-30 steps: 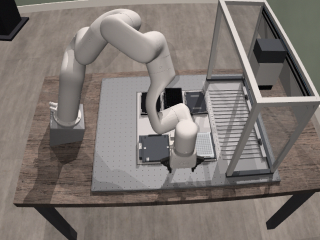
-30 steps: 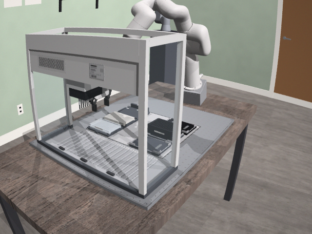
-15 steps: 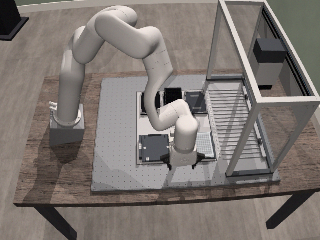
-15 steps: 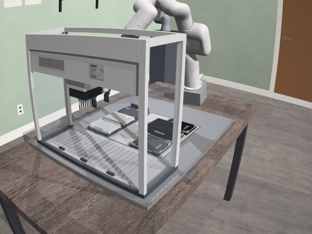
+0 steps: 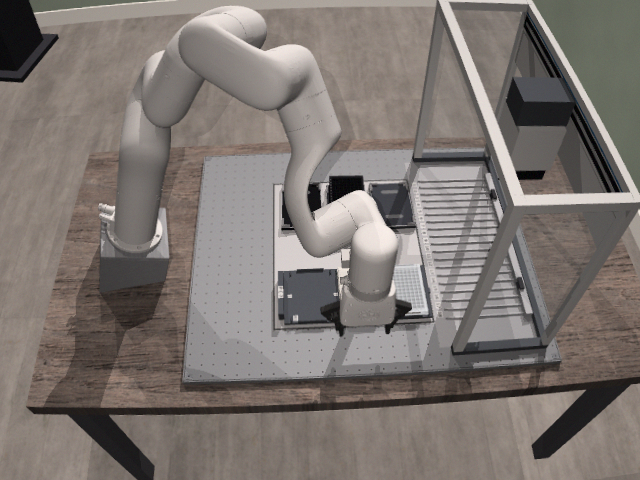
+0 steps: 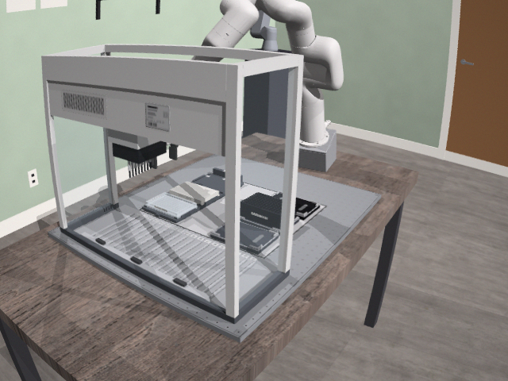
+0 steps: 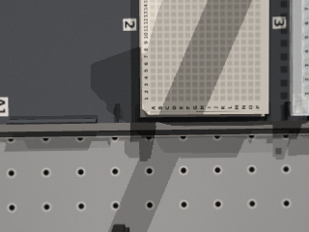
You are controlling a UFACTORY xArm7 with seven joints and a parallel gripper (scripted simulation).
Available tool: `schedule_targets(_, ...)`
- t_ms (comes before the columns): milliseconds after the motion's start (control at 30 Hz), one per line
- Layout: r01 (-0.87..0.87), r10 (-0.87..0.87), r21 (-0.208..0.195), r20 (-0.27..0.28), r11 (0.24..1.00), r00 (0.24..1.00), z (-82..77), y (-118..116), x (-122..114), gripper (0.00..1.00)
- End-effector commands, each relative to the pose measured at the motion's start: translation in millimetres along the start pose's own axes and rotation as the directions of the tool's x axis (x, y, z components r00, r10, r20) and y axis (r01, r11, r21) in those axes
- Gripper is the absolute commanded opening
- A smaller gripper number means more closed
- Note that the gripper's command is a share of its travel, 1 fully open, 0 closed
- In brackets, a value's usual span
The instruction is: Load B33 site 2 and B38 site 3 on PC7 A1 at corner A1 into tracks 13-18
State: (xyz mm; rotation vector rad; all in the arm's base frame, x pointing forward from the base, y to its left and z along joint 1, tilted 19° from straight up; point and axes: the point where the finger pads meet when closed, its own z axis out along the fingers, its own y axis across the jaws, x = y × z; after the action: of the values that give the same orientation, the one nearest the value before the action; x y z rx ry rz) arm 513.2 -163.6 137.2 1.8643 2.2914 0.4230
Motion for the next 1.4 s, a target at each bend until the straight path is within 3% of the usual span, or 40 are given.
schedule_targets(0, -0.001, 0.001, -0.004, 0.003, 1.0, 1.0, -8.1, 1.4, -1.3, 1.0)
schedule_targets(733, -0.001, 0.001, -0.004, 0.003, 1.0, 1.0, -41.3, 1.4, -1.2, 1.0)
schedule_targets(1000, -0.001, 0.001, -0.004, 0.003, 1.0, 1.0, -41.3, 1.4, -1.2, 1.0)
schedule_targets(1033, -0.034, 0.034, -0.004, 0.003, 0.999, 0.999, -41.3, -2.8, 1.6, 0.82)
schedule_targets(1300, -0.296, 0.296, -0.005, 0.001, 0.955, 0.955, -41.0, -36.3, 23.6, 0.82)
schedule_targets(1367, -0.296, 0.296, -0.005, 0.001, 0.955, 0.955, -41.0, -36.3, 23.6, 0.82)
